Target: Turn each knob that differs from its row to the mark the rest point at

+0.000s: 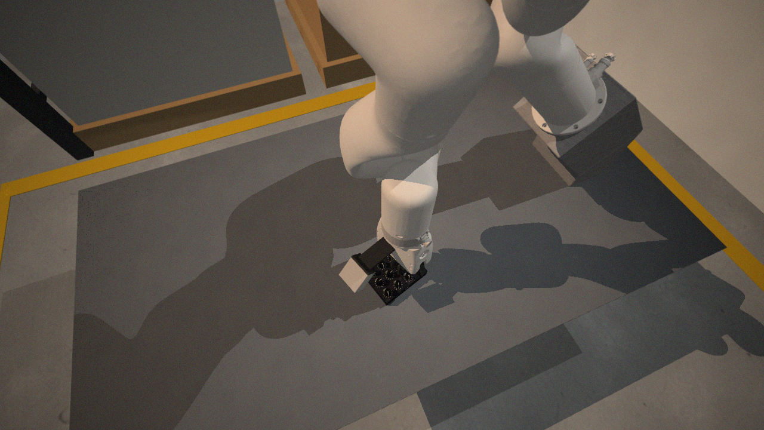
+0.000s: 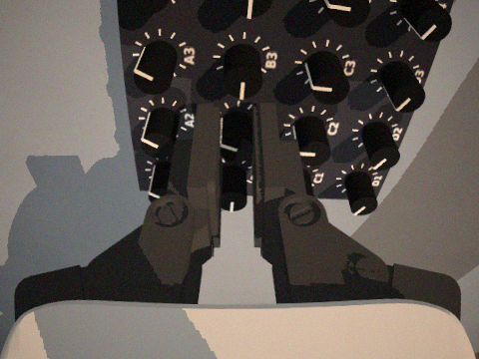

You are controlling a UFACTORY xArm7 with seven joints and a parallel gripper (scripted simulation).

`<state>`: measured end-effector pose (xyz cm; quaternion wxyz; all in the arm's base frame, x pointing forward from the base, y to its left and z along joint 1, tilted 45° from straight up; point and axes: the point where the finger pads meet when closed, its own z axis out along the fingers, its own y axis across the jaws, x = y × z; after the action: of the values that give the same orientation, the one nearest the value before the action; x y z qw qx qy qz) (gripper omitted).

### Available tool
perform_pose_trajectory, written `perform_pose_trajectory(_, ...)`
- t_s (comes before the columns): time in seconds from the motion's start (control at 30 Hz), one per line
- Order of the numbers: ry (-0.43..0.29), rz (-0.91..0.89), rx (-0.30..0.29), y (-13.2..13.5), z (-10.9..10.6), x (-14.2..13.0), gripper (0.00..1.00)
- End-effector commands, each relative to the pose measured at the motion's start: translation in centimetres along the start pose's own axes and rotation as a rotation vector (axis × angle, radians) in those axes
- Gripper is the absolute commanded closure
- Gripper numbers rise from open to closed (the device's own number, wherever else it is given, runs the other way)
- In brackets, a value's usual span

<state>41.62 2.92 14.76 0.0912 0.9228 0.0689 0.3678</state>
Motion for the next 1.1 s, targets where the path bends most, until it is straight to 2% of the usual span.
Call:
perform_pose_trajectory(0.0,0.002,-0.057,0.001,0.00,-0.01,0.04,0.92)
perform_pose_trajectory(0.6,0.002,-0.365,0.001,0.00,-0.01,0.04,0.92)
perform_pose_trajectory(1.07,0.002,-0.741,0.000,0.00,-0.01,0.04,0.92)
